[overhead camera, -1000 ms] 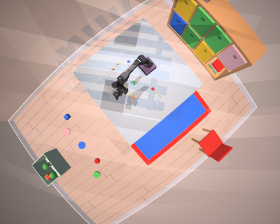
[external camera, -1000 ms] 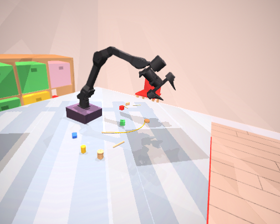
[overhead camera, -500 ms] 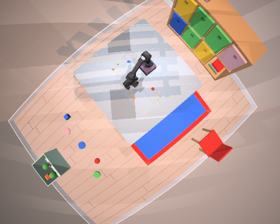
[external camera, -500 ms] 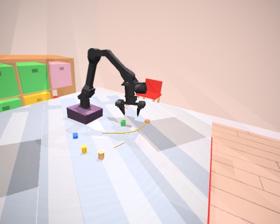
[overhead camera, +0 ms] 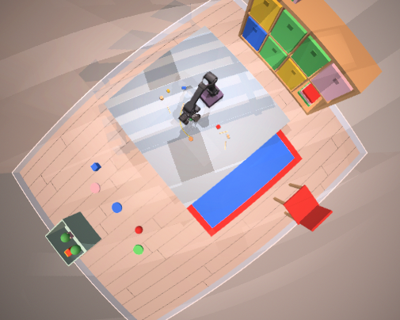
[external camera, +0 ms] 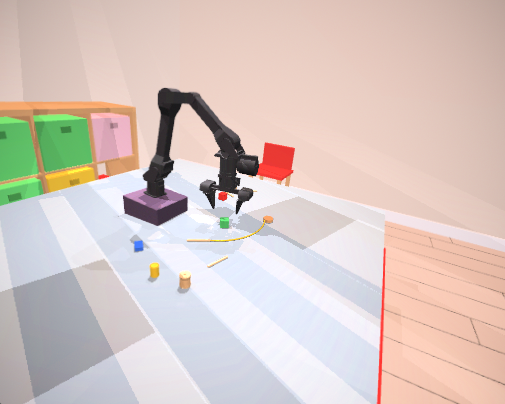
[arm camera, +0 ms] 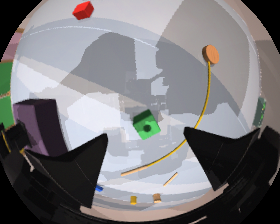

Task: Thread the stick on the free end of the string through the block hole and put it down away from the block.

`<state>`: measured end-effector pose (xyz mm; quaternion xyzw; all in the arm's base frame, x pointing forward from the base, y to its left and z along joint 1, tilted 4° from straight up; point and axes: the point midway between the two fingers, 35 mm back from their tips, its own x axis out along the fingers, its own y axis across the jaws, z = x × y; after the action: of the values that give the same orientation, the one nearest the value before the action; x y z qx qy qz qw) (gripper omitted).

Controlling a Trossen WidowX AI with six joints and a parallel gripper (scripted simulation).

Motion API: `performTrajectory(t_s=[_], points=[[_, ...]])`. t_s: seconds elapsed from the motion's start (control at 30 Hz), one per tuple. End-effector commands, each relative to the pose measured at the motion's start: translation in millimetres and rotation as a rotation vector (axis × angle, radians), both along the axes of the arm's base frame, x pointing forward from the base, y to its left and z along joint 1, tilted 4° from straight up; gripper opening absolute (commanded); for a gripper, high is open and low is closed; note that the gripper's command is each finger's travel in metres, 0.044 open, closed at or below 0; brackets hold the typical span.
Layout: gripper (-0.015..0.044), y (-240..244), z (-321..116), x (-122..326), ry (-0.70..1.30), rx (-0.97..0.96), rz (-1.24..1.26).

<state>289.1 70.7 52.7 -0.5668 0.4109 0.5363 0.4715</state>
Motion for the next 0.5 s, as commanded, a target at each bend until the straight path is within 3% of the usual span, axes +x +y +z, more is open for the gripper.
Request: performTrajectory(t_s=[0.0, 0.47], points=[[0.0440, -1.3, 2.2, 0.2, 0.000, 0.006, -0.131], [0.0440, -4.9, 11.7, 2.2, 0.052, 0.133, -1.524]])
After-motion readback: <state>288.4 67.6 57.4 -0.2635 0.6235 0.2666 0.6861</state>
